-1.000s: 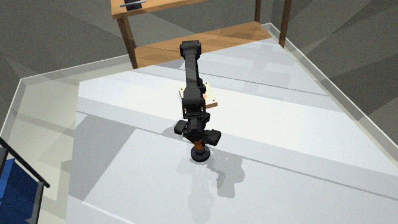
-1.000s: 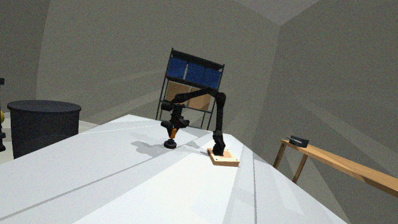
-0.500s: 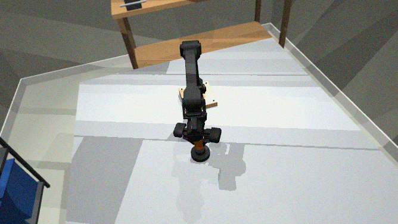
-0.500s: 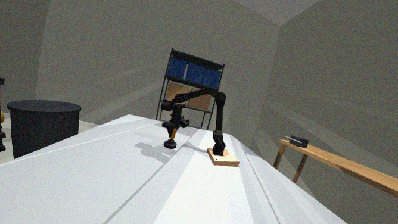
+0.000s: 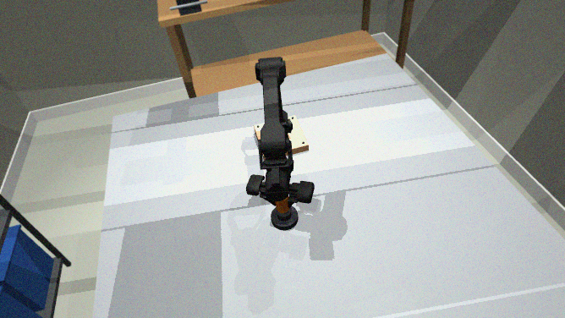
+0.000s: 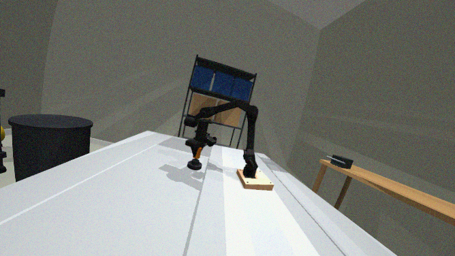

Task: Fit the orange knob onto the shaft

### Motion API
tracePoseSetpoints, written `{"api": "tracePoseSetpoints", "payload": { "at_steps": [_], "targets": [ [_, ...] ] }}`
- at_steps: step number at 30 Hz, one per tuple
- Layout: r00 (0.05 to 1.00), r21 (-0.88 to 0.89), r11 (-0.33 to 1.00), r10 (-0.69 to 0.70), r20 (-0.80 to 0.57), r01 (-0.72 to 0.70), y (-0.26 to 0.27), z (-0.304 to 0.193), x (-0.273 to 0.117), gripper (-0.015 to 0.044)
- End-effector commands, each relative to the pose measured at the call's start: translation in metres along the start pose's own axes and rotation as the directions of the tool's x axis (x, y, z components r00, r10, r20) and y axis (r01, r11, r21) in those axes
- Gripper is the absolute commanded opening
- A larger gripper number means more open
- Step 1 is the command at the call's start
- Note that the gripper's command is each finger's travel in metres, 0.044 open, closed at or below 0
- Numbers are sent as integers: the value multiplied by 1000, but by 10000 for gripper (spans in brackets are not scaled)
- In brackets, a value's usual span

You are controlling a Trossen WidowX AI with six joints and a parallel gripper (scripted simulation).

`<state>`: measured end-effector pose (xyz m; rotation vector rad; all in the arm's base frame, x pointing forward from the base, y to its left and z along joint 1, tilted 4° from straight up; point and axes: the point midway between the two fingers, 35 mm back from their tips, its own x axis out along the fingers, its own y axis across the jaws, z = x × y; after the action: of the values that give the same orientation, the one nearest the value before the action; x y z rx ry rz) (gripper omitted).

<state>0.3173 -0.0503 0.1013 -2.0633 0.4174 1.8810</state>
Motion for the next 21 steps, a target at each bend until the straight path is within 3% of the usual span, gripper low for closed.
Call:
{"api": "tracePoseSetpoints", "payload": {
  "at_steps": [1, 15, 21],
  "targets": [
    [1000, -5, 1000, -1, -2, 1, 0, -1, 0, 0],
    [1000, 3, 1000, -1, -2, 1, 0, -1, -5, 0],
    [1000, 237, 971, -1, -3, 2, 0, -1, -5, 0]
  ]
}}
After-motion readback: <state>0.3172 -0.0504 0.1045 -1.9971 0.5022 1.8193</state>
